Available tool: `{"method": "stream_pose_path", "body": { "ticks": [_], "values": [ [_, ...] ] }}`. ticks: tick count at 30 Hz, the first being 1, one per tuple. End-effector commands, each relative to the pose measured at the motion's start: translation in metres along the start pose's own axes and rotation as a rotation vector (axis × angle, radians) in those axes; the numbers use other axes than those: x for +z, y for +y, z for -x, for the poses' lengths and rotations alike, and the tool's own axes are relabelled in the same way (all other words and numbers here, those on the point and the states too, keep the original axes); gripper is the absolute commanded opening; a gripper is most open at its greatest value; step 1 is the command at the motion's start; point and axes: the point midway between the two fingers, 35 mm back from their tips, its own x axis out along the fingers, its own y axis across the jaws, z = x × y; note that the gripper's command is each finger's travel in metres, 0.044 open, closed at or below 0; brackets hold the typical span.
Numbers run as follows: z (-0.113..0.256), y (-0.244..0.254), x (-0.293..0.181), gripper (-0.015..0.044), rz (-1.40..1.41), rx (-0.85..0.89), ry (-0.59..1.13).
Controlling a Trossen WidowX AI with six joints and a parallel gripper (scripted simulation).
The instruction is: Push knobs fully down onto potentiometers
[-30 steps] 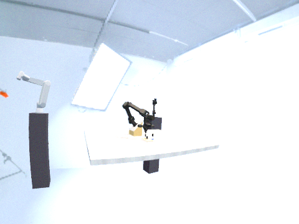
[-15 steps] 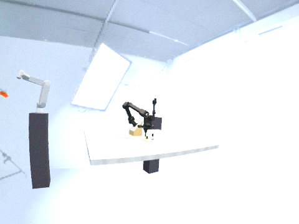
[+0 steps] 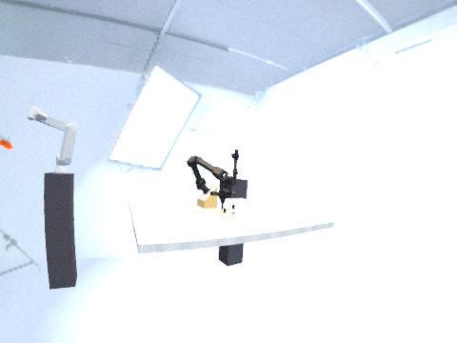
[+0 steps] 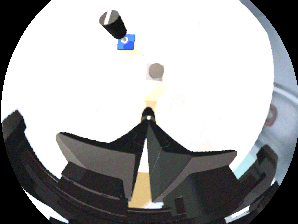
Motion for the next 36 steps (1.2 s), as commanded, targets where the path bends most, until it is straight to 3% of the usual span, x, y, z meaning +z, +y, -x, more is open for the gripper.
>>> {"method": "stream_pose_path", "body": {
  "ticks": [1, 36],
  "values": [
    [0.0001, -0.0004, 0.0002, 0.0000, 0.003, -0.004, -0.002],
    [-0.0050, -0.0005, 0.0002, 0.0000, 0.003, -0.004, -0.002]
  ]
}}
